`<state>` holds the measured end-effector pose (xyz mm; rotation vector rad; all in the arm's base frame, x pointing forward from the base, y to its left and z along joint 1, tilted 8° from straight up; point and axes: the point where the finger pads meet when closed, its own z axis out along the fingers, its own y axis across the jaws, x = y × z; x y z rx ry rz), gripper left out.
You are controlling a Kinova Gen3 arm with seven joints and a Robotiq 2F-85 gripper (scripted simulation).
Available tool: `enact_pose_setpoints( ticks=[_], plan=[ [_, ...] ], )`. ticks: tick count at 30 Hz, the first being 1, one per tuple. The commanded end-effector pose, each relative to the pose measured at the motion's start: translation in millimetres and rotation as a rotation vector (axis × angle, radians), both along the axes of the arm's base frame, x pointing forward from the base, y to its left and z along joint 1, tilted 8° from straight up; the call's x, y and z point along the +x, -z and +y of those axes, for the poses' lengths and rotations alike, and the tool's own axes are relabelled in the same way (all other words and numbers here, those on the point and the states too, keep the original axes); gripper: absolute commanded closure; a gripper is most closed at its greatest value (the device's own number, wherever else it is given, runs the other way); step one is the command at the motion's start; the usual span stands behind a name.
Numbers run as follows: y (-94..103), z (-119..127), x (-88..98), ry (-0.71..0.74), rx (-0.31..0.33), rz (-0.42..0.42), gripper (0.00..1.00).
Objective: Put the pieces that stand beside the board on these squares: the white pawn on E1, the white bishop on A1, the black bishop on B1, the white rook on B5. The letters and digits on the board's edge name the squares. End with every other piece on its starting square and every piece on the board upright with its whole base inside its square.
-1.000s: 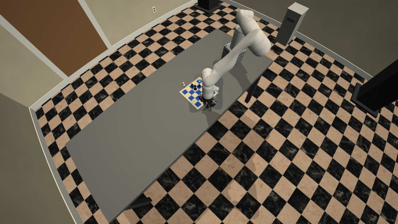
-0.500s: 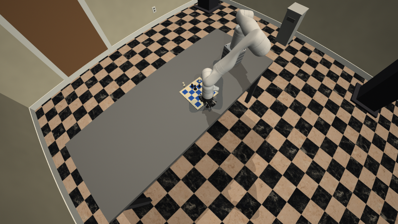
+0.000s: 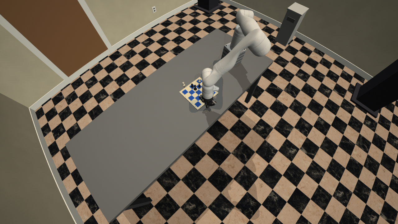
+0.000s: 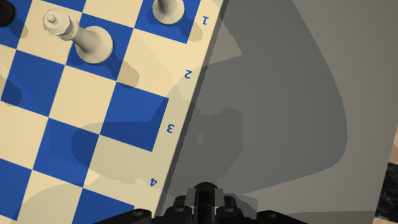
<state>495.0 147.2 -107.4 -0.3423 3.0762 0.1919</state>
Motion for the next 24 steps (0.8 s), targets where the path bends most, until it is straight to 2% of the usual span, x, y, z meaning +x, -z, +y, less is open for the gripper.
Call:
enact_pose_setpoints(
  ticks=[1, 20, 24],
  plan=[
    [-0.7, 0.1, 0.7, 0.000, 0.001, -0.002, 1.00],
    [-1.2, 0.0, 0.7, 0.000, 0.001, -0.002, 1.00],
    [-11.7, -1.3, 0.4, 0.000, 0.001, -0.002, 1.00]
  ],
)
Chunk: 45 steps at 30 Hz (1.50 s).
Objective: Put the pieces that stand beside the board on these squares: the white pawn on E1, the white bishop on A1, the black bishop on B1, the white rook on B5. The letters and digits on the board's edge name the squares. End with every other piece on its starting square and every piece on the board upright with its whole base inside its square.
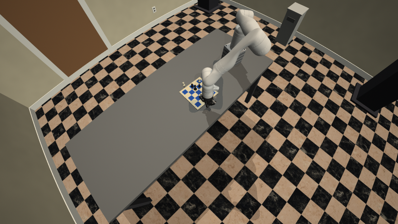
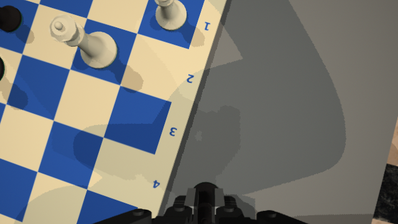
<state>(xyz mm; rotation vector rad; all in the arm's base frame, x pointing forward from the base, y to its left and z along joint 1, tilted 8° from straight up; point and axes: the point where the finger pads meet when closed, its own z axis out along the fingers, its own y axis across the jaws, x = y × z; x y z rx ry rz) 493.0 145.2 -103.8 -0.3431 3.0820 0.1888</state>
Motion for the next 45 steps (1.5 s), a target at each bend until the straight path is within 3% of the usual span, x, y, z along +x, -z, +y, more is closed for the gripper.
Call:
enact_pose_setpoints(
  ticks=[1, 7, 9, 15, 31, 35, 41, 43, 45],
  plan=[
    [-13.1, 0.0, 2.2, 0.001, 0.003, -0.007, 1.00],
    [-55.8, -5.5, 1.0, 0.001, 0.003, -0.007, 1.00],
    [-55.8, -5.5, 1.0, 0.001, 0.003, -0.007, 1.00],
    [-90.1, -9.9, 0.0, 0.001, 0.003, -0.007, 1.00],
    [-95.9, -13.2, -2.4, 0.008, 0.004, -0.006, 1.00],
    [-93.5, -32.6, -21.7, 0.065, 0.010, -0.001, 1.00],
    [-89.3, -78.8, -82.7, 0.222, 0.015, 0.018, 1.00],
    [-89.3, -78.8, -82.7, 0.222, 0.015, 0.018, 1.00],
    [-88.9, -89.7, -101.9, 0.265, 0.013, 0.025, 1.00]
  ],
)
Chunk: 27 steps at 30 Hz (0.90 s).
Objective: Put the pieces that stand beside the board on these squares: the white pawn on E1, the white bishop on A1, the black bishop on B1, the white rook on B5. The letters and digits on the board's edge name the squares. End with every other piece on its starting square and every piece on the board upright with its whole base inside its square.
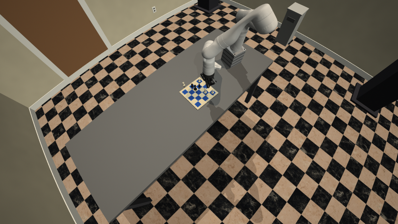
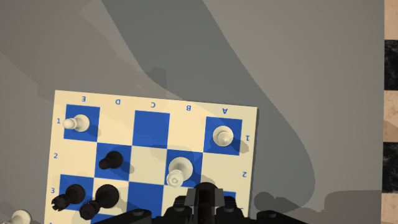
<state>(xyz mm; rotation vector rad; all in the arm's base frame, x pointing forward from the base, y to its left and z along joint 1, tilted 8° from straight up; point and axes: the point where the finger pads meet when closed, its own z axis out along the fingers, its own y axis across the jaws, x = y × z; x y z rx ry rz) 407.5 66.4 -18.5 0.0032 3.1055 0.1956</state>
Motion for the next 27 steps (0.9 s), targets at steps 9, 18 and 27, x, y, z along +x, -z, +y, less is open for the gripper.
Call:
enact_pose_setpoints(
  ticks=[9, 18, 27],
  plan=[
    [-3.5, -21.1, -37.0, 0.088, 0.003, 0.013, 1.00],
    [-3.5, -21.1, -37.0, 0.088, 0.003, 0.013, 1.00],
    [8.5, -19.7, -36.7, 0.087, 0.005, 0.013, 1.00]
  ],
)
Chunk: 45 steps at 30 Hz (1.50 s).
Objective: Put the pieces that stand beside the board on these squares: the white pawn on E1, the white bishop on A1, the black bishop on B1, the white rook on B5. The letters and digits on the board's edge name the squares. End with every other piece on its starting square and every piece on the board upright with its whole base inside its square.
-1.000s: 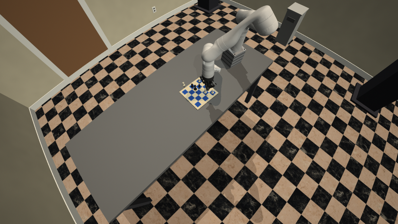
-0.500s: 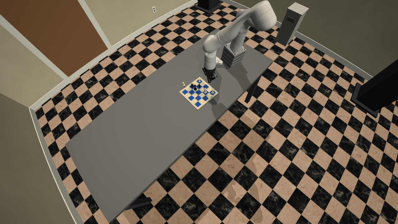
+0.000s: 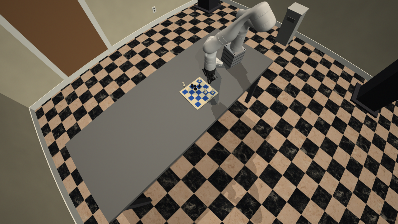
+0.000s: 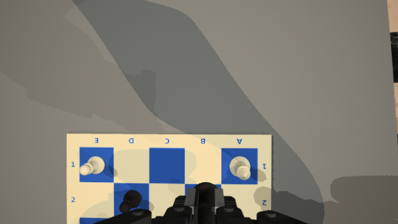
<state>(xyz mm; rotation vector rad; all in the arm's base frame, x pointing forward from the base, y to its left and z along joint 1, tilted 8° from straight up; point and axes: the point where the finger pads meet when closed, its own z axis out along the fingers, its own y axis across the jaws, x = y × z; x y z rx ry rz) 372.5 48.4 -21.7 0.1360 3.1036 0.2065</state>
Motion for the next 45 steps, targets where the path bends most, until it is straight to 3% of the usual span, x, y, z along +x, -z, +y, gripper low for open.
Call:
enact_pose_setpoints(
  ticks=[1, 5, 20, 45],
  plan=[
    [8.5, -1.3, -1.6, 0.002, -0.003, 0.006, 1.00],
    [16.0, -0.5, -1.4, 0.002, -0.003, 0.006, 1.00],
    [81.4, 7.0, 0.0, 0.002, -0.003, 0.006, 1.00],
    [89.6, 7.9, 0.2, 0.002, -0.003, 0.006, 1.00]
  ],
)
